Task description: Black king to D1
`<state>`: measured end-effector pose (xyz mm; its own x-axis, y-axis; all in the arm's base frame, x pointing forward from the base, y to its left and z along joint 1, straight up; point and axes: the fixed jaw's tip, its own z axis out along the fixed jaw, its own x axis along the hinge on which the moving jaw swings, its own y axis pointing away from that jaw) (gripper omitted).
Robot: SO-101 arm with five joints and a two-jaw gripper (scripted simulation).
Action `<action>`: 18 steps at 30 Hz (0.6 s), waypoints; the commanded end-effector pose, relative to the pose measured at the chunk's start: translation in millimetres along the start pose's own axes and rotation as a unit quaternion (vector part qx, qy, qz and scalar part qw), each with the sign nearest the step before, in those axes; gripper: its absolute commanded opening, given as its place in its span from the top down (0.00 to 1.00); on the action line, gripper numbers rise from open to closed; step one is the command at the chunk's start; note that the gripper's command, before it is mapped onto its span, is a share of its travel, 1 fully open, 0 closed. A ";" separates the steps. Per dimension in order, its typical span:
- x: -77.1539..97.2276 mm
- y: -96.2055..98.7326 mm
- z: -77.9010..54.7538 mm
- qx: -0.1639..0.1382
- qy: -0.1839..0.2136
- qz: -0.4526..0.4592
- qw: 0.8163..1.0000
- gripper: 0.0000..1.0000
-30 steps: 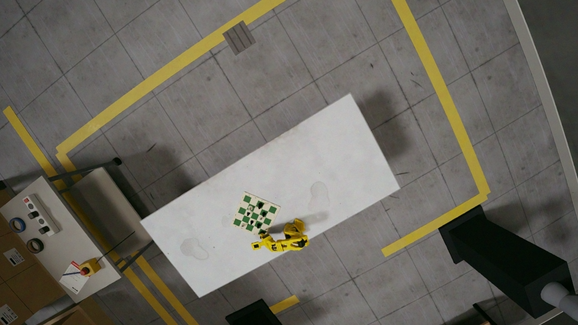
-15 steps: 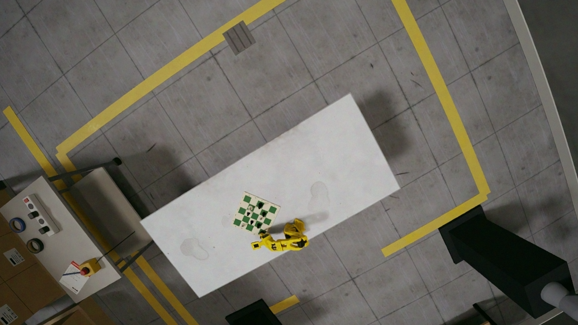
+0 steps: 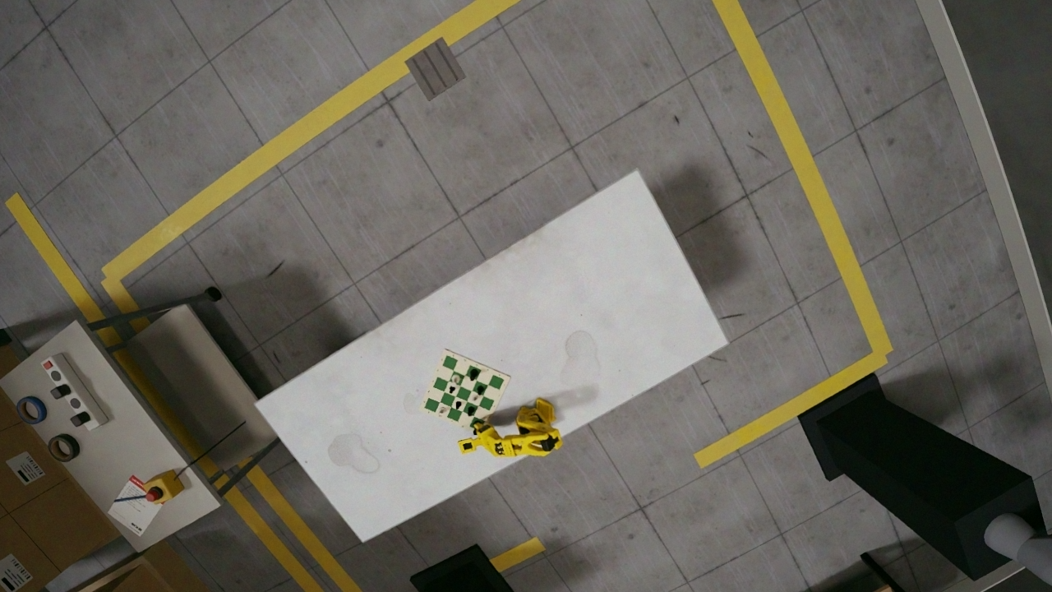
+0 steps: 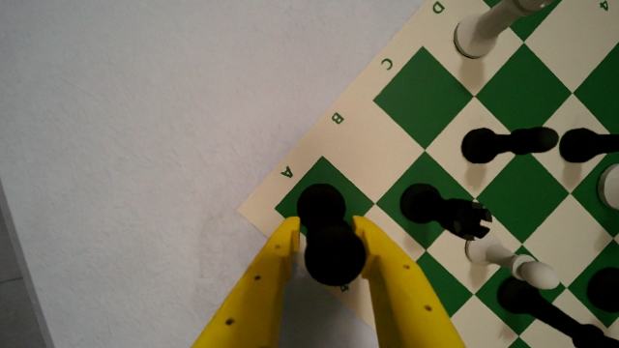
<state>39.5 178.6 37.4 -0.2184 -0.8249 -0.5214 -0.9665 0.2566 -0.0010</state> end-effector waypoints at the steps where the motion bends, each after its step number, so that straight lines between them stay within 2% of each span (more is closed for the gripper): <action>1: 2.5 1.7 0.2 -0.003 0.003 0.001 1.000 0.88; 18: -3.2 1.7 -3.1 -0.003 0.003 0.001 1.000 0.88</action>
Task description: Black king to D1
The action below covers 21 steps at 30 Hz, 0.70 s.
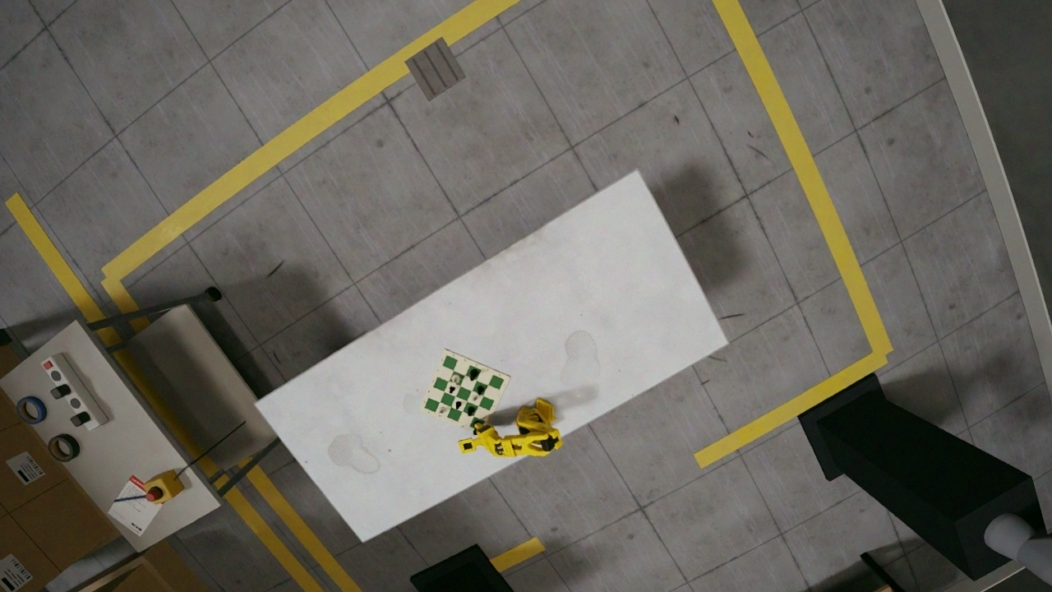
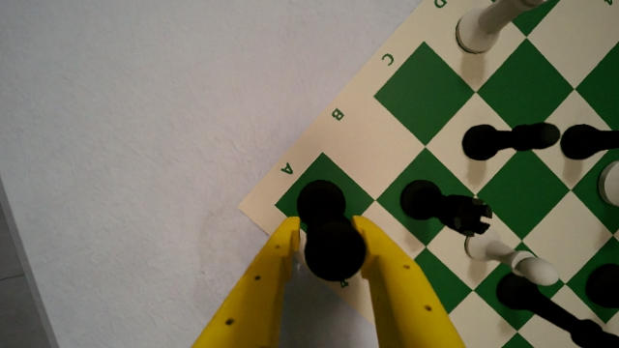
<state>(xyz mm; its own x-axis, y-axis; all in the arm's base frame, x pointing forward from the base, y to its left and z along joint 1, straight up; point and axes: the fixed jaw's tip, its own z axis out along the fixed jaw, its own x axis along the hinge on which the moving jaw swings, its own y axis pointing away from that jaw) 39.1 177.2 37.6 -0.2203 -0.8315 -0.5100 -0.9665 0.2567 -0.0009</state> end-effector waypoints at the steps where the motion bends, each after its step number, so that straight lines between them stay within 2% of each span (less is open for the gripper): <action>1: -5.1 1.7 -2.7 -0.003 -0.004 0.001 1.000 0.88; 21: -5.9 -1.2 -3.0 0.001 -0.004 0.001 1.000 0.88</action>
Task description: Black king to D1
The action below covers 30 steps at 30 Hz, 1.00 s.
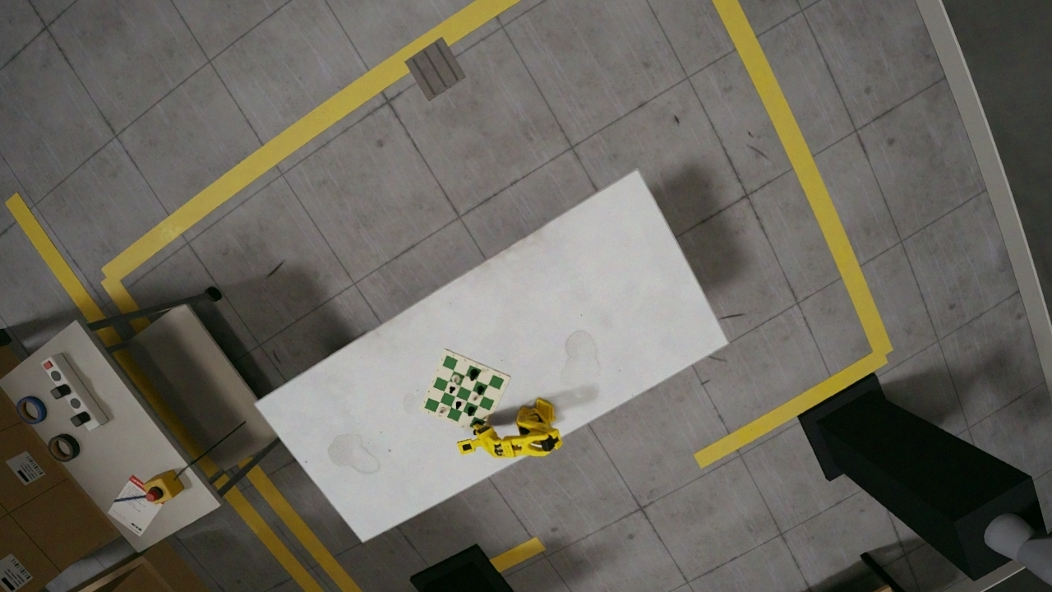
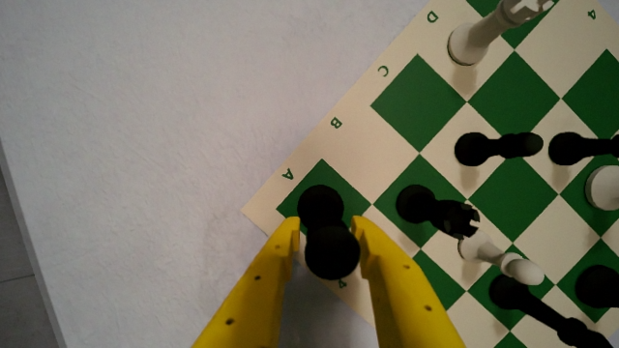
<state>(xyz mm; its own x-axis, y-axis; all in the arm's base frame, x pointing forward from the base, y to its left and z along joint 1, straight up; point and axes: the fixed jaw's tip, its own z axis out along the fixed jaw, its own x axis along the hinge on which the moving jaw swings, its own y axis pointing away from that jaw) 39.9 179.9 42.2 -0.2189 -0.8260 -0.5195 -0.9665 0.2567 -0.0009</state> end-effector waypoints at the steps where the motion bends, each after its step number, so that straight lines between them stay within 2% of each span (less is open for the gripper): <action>1: -1.1 -1.4 -0.5 0.002 0.002 0.001 1.000 0.88; 30: -0.6 -4.6 0.7 0.006 0.002 0.008 1.000 0.90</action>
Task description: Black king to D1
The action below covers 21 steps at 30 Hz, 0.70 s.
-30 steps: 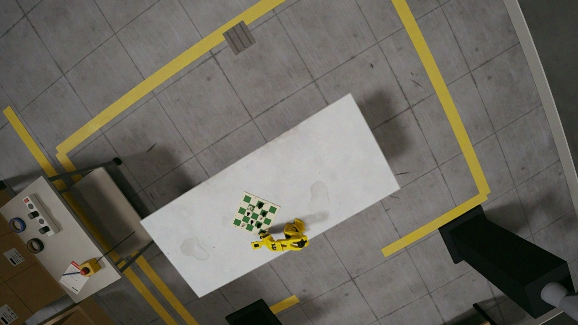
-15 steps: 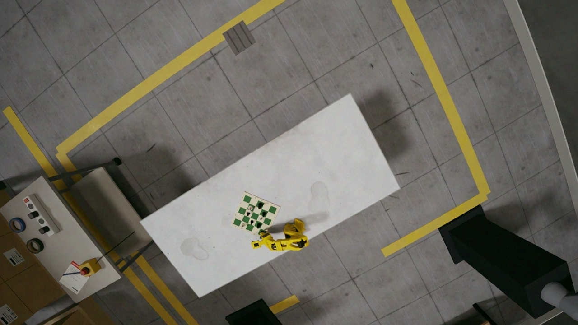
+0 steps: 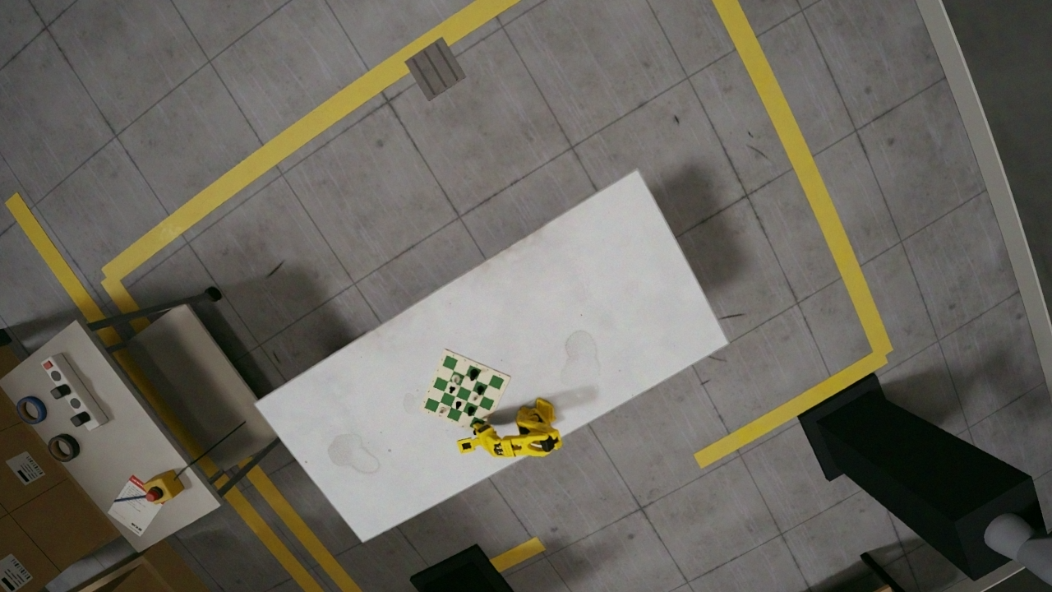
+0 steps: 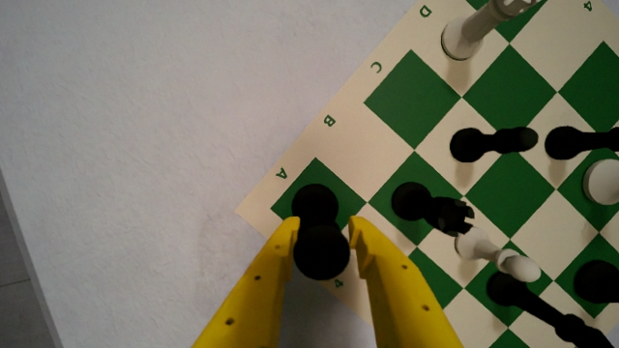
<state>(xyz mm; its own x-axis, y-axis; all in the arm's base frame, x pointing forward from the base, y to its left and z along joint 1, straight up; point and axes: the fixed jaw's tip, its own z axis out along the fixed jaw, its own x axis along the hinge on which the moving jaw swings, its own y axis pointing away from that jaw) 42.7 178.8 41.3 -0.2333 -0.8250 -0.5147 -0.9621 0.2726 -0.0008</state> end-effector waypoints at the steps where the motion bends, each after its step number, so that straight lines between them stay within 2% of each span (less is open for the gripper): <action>1: -1.4 -1.5 0.1 0.002 -0.001 0.001 1.000 0.91; 12: -1.4 -1.5 0.1 0.002 -0.001 0.001 1.000 0.99; 21: -1.4 -1.5 0.1 0.002 -0.001 0.001 1.000 1.00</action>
<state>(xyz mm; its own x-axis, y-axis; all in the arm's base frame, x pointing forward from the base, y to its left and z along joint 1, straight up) 42.8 178.8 41.3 -0.2335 -0.8252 -0.5144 -0.9621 0.2729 -0.0009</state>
